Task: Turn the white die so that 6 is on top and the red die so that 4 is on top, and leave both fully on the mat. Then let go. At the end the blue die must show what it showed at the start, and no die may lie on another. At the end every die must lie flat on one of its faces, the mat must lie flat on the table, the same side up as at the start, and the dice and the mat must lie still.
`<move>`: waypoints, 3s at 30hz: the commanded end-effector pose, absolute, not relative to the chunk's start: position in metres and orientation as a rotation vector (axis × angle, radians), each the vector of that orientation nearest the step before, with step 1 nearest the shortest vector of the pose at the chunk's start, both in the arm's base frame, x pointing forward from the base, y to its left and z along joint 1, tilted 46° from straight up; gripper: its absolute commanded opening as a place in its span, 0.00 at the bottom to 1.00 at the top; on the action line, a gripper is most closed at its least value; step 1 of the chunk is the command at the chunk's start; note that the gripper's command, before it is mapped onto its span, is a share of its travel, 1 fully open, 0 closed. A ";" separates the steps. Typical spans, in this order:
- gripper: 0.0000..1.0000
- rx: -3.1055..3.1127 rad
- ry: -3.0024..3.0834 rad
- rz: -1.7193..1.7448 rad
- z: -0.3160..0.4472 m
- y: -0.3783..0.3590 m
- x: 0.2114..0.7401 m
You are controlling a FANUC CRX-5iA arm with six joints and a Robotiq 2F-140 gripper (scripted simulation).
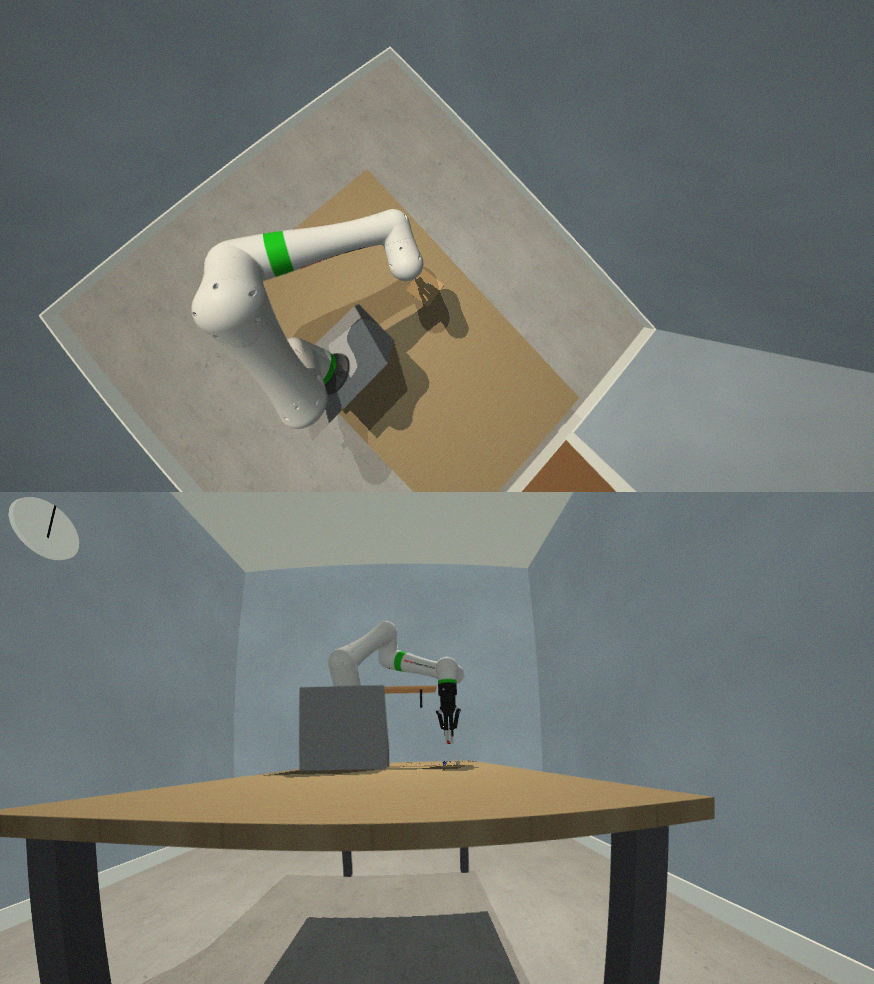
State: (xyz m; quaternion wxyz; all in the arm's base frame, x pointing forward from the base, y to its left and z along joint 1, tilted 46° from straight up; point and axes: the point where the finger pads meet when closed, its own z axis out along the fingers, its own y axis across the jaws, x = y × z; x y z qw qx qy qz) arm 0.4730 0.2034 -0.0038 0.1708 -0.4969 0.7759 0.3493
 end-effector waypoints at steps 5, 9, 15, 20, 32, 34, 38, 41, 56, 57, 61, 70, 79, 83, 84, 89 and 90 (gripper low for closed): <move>0.07 -1.096 2.475 1.081 -0.030 0.176 0.472; 0.07 -0.951 2.574 1.115 -0.040 0.164 0.470; 0.07 -0.765 2.684 1.153 -0.053 0.151 0.467; 0.07 -0.511 2.809 1.195 -0.069 0.135 0.463; 0.07 -0.089 2.959 1.245 -0.092 0.110 0.454; 0.07 -0.089 2.959 1.245 -0.092 0.110 0.454; 0.07 -0.089 2.959 1.245 -0.092 0.110 0.454; 0.07 -0.089 2.959 1.245 -0.092 0.110 0.454; 0.07 -0.089 2.959 1.245 -0.110 0.128 0.452; 0.07 -0.089 2.959 1.245 -0.113 0.131 0.451; 0.07 -0.089 2.959 1.245 -0.120 0.138 0.451; 0.07 -0.089 2.959 1.245 -0.149 0.168 0.447; 0.07 -0.089 2.959 1.245 -0.158 0.178 0.446; 0.07 -0.089 2.959 1.245 -0.159 0.178 0.446; 0.07 -0.089 2.959 1.245 -0.159 0.178 0.446; 0.07 -0.089 2.959 1.245 -0.159 0.178 0.446; 0.07 -0.089 2.959 1.245 -0.159 0.178 0.446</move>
